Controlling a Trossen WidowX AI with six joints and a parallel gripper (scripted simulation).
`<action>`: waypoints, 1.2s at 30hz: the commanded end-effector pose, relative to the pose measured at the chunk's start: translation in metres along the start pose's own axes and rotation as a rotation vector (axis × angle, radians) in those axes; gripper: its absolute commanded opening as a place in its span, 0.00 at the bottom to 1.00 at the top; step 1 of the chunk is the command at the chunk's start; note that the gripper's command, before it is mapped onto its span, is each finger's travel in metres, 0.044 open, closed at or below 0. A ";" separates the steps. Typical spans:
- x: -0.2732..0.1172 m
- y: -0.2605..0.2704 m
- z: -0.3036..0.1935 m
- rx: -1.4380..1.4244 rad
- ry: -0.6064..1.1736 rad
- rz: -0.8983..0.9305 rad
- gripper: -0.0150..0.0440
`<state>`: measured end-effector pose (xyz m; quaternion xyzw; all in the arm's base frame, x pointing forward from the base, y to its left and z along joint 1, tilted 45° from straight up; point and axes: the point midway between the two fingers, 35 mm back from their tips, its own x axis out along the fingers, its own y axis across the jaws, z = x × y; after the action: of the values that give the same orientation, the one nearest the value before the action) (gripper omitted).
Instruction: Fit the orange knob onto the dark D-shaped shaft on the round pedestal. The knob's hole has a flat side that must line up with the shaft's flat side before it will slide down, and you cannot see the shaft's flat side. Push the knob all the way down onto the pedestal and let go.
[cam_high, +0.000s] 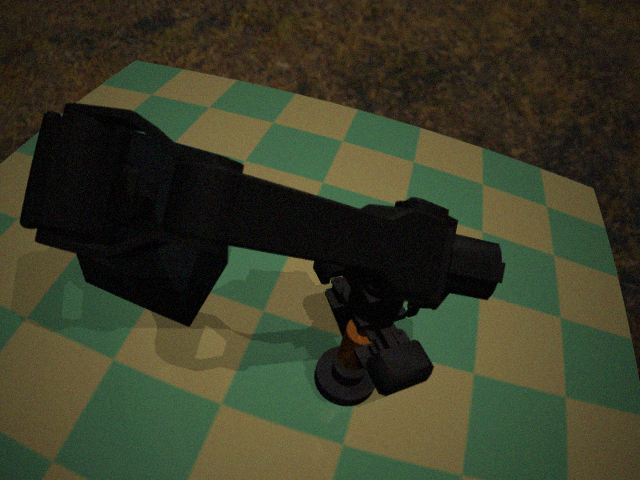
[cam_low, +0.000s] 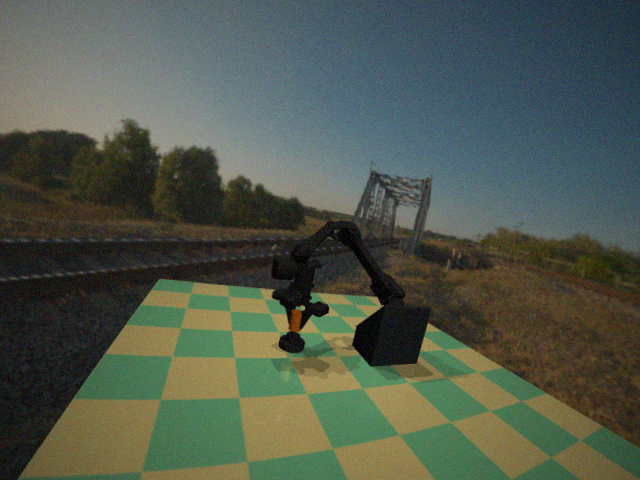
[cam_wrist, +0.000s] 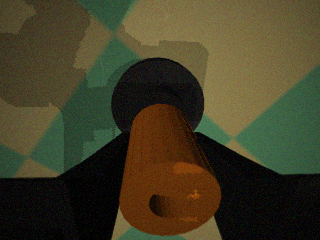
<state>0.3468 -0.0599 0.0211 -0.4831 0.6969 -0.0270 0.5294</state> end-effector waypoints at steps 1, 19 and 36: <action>-0.002 -0.001 -0.001 -0.003 -0.003 -0.002 0.25; 0.001 0.000 0.000 -0.003 -0.003 -0.002 0.25; -0.004 0.000 -0.001 -0.028 -0.003 -0.002 0.25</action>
<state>0.3451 -0.0593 0.0217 -0.4856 0.6971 -0.0245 0.5269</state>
